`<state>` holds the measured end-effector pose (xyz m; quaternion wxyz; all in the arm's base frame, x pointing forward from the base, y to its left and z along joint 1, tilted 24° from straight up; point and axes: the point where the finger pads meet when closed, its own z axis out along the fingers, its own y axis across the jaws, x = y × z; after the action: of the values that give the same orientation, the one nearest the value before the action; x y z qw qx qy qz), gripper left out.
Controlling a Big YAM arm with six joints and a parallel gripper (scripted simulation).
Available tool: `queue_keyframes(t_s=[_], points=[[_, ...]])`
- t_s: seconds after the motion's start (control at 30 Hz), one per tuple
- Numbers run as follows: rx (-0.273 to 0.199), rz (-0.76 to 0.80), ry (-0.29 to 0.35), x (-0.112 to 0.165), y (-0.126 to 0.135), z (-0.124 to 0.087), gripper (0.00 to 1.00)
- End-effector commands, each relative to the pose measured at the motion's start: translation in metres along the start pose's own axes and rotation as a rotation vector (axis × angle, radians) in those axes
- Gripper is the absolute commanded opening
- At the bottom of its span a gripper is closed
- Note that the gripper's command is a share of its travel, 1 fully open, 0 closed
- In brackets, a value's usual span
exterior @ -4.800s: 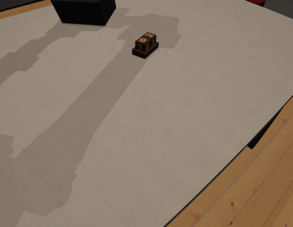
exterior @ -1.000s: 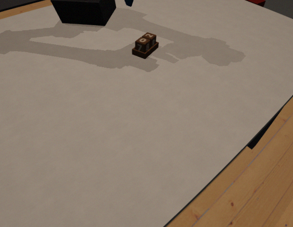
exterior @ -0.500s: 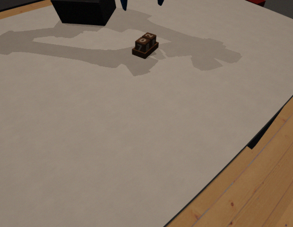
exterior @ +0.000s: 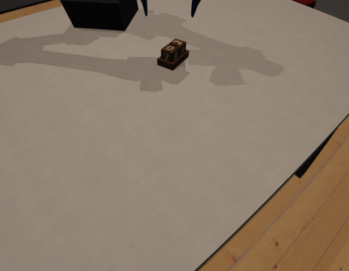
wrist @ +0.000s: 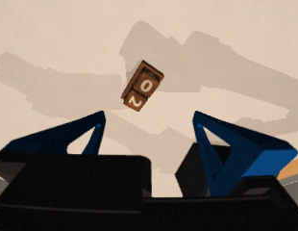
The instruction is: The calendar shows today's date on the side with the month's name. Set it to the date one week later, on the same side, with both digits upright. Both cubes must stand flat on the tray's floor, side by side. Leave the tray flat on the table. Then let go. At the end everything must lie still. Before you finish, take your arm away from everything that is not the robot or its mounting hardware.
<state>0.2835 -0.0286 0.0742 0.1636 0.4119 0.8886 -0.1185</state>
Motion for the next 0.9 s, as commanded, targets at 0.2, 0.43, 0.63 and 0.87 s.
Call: queue_keyframes(t_s=[0.2,0.43,0.63,0.87], points=[[-0.011,0.367,-0.016,-0.006,0.004,0.009,1.0],[-0.051,0.528,-0.03,-0.022,0.019,0.003,1.0],[-0.042,0.61,-0.023,-0.015,0.015,0.009,1.0],[-0.056,0.616,-0.027,-0.017,0.016,0.006,0.46]])
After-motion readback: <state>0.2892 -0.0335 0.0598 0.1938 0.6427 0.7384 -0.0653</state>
